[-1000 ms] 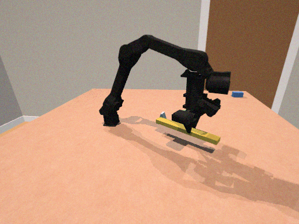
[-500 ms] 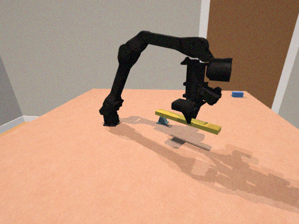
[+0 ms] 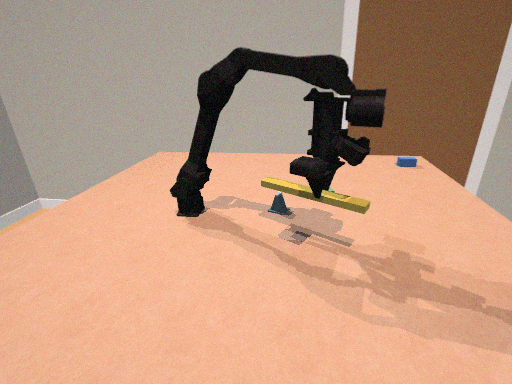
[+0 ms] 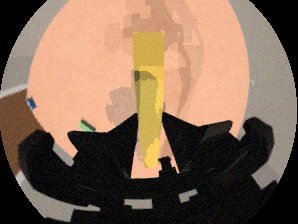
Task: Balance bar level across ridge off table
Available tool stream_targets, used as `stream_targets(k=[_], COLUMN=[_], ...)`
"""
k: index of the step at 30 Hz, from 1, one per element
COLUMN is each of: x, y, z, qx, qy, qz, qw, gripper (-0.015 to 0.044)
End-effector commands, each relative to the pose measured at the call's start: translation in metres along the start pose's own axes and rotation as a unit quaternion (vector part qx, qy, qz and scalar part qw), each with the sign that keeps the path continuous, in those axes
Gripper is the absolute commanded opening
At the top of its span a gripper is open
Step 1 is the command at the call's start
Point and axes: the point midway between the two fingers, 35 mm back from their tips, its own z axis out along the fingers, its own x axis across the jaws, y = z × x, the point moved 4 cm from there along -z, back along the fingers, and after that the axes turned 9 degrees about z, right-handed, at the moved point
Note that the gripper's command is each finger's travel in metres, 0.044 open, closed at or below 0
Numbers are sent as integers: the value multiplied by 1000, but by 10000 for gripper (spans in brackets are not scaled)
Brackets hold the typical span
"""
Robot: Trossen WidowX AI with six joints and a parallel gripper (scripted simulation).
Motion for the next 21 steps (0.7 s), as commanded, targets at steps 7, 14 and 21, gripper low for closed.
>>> stream_targets(k=[7, 14, 21], x=[16, 27, 35], y=[-32, -58, -84], z=[-6, -6, -6], qx=[-3, -3, -2], qy=[1, 1, 2], qz=[-17, -32, -48], qw=[1000, 999, 999], gripper=[0, 0, 0])
